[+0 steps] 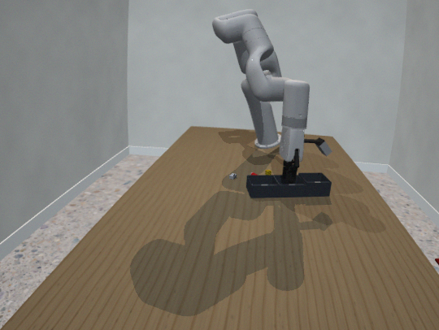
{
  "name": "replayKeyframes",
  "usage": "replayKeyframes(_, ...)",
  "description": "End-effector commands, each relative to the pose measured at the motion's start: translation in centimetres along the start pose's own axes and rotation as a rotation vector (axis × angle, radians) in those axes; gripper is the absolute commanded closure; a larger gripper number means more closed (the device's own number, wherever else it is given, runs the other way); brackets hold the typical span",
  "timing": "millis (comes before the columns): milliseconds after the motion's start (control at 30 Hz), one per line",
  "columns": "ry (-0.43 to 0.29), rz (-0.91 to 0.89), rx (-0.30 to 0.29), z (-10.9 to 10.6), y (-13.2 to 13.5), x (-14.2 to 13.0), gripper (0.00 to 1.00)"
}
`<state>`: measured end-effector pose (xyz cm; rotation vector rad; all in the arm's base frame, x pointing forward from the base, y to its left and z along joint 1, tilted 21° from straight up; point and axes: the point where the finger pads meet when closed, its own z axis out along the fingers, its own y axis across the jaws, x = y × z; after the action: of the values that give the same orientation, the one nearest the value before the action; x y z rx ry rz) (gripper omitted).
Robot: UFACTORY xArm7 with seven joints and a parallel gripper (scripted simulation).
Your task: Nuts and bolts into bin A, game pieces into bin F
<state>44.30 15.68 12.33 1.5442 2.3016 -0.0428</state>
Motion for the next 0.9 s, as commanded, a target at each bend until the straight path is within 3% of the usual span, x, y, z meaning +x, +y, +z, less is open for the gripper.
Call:
replayKeyframes(0, 0.001, 0.0, -0.004, -0.7, 0.1, 0.0, 0.69)
replayKeyframes(200, 0.001, 0.0, -0.004, -1.2, 0.1, 0.0, 0.69)
replayKeyframes(367, 0.001, 0.0, -0.004, -3.7, 0.1, 0.0, 0.69)
replayKeyframes(633, 0.001, 0.0, -0.004, -3.7, 0.1, 0.0, 0.69)
replayKeyframes(733, 0.001, 0.05, -0.004, -3.8, -0.7, -0.2, 0.7)
replayKeyframes(867, 0.001, 0.223, -0.003, -4.0, -3.9, -0.9, 0.7)
